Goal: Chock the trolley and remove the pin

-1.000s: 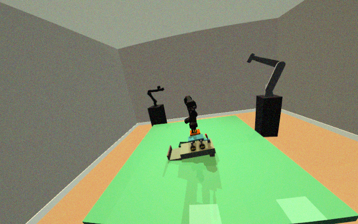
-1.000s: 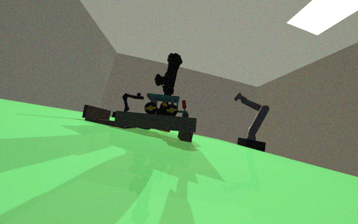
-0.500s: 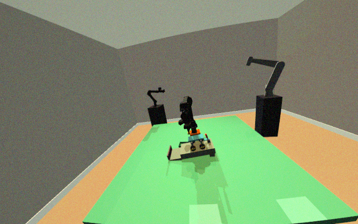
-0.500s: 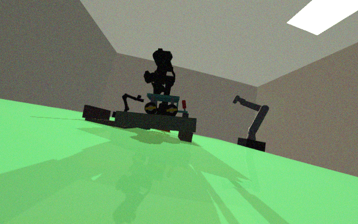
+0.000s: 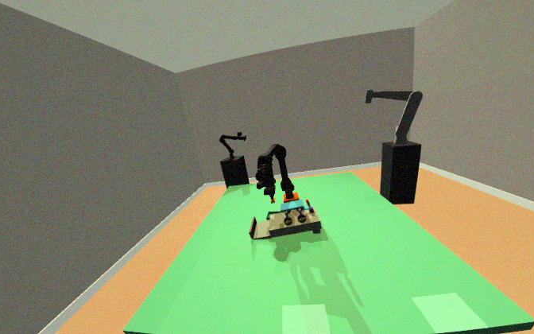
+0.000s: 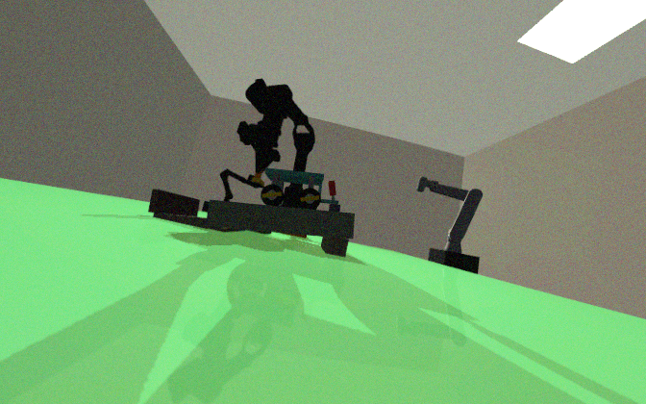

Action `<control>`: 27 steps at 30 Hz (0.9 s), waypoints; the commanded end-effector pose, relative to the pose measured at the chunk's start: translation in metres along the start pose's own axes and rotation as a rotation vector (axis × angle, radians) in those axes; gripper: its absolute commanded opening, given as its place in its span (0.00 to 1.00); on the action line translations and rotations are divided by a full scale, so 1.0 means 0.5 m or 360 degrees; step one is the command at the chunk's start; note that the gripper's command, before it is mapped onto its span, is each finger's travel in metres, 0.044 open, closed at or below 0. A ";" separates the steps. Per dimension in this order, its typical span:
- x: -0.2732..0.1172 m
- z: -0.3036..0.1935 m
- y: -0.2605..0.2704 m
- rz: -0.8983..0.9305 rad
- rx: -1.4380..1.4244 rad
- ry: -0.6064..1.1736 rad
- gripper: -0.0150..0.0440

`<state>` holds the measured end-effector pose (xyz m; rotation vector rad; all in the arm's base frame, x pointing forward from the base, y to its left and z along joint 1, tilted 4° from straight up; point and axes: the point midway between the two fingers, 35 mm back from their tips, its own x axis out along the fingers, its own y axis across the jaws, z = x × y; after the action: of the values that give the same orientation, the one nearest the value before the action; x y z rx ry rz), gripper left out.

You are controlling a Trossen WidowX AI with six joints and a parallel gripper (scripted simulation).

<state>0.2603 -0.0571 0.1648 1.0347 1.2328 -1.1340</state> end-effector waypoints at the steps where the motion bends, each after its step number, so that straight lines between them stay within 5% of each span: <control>1: 0.004 0.033 0.009 -0.0003 -0.0003 -0.0007 0.25; 27: 0.005 0.046 0.012 -0.0063 0.1321 0.0077 0.25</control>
<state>0.2697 -0.0787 0.1645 1.5763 0.8665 -1.6436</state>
